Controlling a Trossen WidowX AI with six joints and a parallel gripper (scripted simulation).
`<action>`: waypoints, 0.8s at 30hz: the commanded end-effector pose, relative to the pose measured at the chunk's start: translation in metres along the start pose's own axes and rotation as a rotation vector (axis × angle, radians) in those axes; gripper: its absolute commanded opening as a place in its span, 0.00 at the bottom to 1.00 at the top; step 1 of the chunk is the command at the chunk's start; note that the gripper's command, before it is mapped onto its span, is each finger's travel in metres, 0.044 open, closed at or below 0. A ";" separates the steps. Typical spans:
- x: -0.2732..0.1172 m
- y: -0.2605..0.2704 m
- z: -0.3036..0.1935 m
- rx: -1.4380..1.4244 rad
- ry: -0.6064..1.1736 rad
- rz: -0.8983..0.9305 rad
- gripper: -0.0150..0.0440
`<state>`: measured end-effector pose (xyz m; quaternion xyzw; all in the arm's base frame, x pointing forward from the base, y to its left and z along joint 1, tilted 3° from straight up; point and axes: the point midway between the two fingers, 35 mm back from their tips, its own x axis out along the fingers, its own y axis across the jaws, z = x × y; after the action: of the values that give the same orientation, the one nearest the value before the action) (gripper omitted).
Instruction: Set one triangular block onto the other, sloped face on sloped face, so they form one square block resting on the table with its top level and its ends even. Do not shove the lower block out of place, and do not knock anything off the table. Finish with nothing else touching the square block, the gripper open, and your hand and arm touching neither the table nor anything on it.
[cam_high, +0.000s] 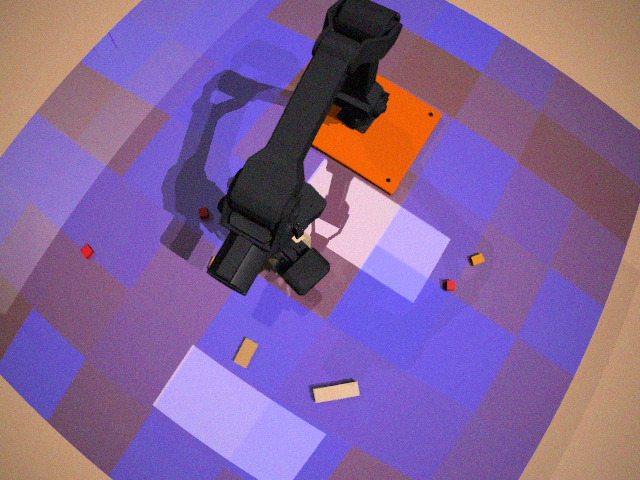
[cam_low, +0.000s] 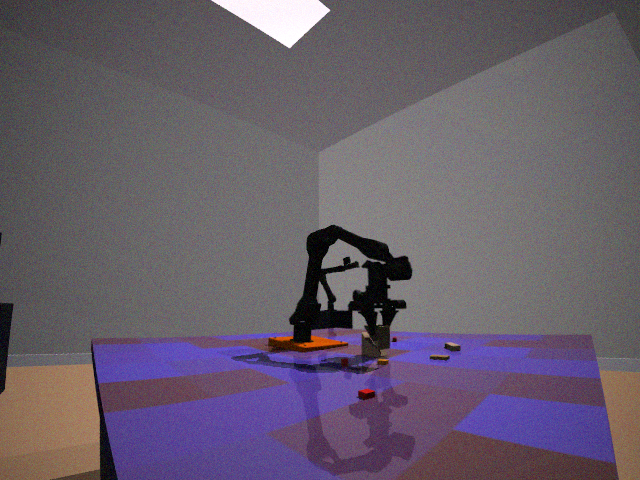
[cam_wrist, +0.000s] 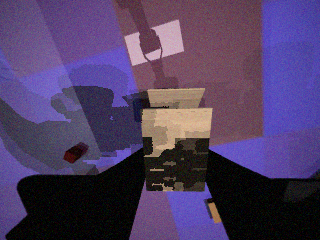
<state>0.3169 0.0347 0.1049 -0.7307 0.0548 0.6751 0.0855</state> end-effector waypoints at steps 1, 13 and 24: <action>-0.001 -0.001 0.000 0.003 0.003 -0.006 0.25; -0.001 -0.001 0.000 0.007 0.004 -0.010 0.25; 0.000 -0.002 0.000 0.009 0.005 -0.013 0.25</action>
<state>0.3171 0.0355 0.1052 -0.7319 0.0541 0.6733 0.0896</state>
